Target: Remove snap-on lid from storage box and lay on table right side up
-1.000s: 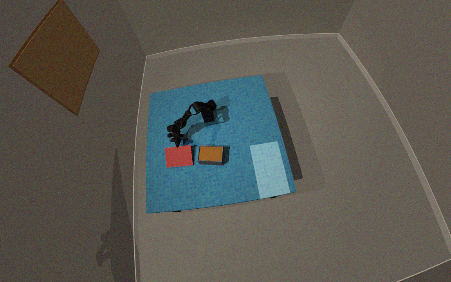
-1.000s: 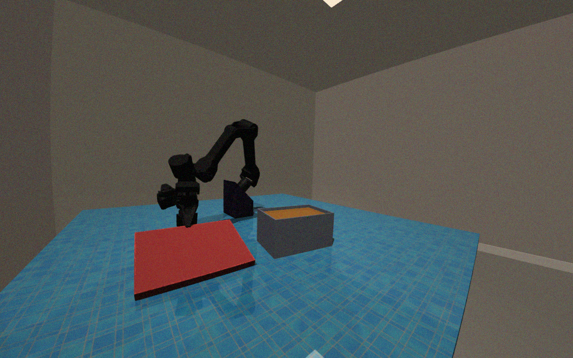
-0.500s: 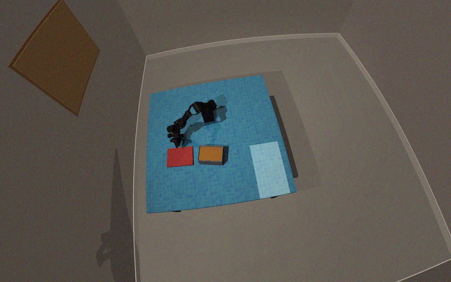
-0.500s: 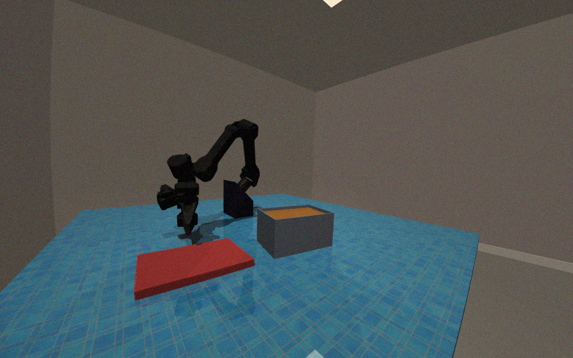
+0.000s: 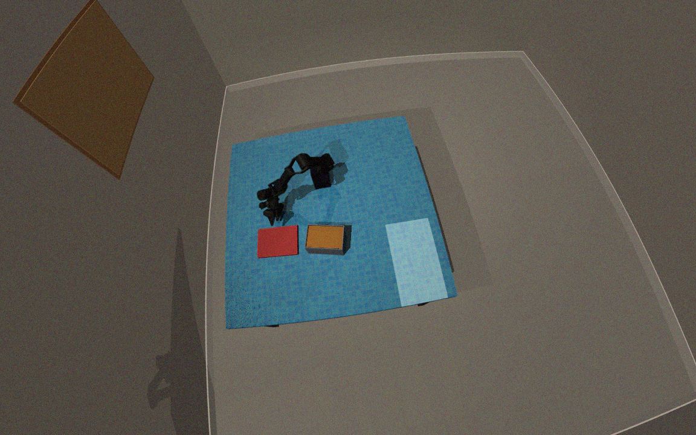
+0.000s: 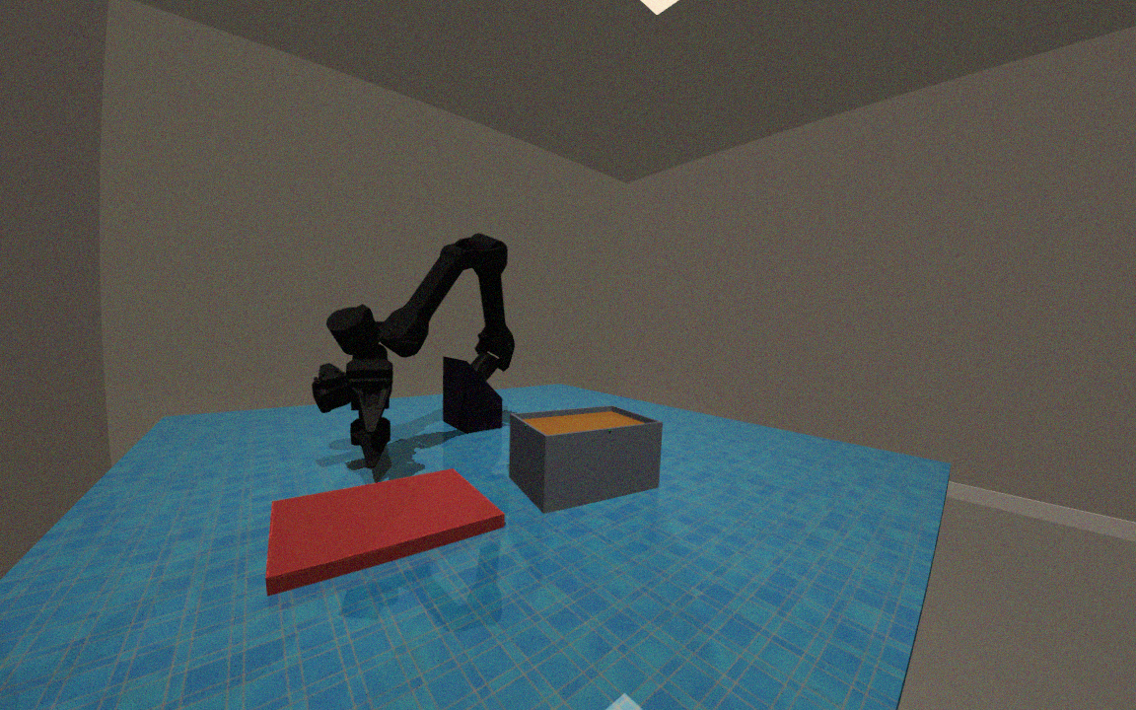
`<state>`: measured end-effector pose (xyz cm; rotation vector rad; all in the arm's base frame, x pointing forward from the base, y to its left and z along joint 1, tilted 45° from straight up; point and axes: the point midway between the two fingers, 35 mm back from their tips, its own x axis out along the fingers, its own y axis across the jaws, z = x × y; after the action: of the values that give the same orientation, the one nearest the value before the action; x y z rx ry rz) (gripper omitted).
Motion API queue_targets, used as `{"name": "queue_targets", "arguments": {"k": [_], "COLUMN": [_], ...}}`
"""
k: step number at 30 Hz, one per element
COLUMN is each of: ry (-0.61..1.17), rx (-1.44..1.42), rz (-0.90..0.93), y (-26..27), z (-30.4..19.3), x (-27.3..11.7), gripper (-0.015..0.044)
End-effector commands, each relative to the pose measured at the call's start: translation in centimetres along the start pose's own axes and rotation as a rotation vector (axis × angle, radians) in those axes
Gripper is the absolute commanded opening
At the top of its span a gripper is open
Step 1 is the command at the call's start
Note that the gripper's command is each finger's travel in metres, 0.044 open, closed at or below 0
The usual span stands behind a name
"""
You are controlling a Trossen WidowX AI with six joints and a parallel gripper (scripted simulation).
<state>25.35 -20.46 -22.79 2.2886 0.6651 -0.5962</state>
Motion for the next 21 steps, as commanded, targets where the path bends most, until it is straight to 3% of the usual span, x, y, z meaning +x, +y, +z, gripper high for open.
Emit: {"name": "queue_targets", "arguments": {"k": [1,21], "ry": [0.006,0.003], "rx": [0.001,0.001], "rz": [-0.003,-0.005], "y": [-0.8,-3.1], "z": [-0.2,0.0], "x": [-0.7,-3.5], "gripper": [0.044,0.044]}}
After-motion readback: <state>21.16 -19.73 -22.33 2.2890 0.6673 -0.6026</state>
